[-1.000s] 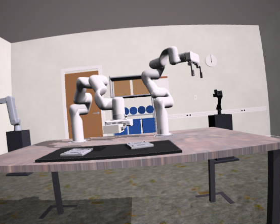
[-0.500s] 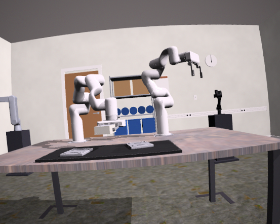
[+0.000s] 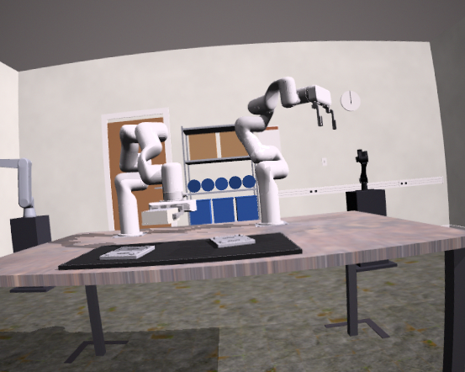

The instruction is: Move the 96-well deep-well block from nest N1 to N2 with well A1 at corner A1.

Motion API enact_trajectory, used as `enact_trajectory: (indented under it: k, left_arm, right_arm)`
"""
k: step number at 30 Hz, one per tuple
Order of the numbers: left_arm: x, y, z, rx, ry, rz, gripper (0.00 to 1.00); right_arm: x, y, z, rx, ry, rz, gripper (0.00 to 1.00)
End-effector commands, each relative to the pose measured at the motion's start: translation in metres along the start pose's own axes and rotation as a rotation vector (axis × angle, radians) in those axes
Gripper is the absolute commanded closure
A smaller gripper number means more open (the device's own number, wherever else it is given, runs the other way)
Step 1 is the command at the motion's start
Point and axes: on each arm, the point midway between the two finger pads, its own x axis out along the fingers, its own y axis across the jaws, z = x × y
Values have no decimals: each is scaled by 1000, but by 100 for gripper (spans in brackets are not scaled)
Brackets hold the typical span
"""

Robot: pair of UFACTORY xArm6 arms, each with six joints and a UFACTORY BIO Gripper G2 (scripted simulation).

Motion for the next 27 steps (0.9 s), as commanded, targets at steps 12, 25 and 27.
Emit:
enact_trajectory:
  k: [12,25,27]
  left_arm:
    - [-1,0,0,0,3,1,0]
    - [-1,0,0,0,3,1,0]
    - [-1,0,0,0,3,1,0]
  right_arm:
    - [21,-41,3,4,-4,1,100]
    - [36,-74,3,4,-4,1,100]
    - [39,-80,3,4,-4,1,100]
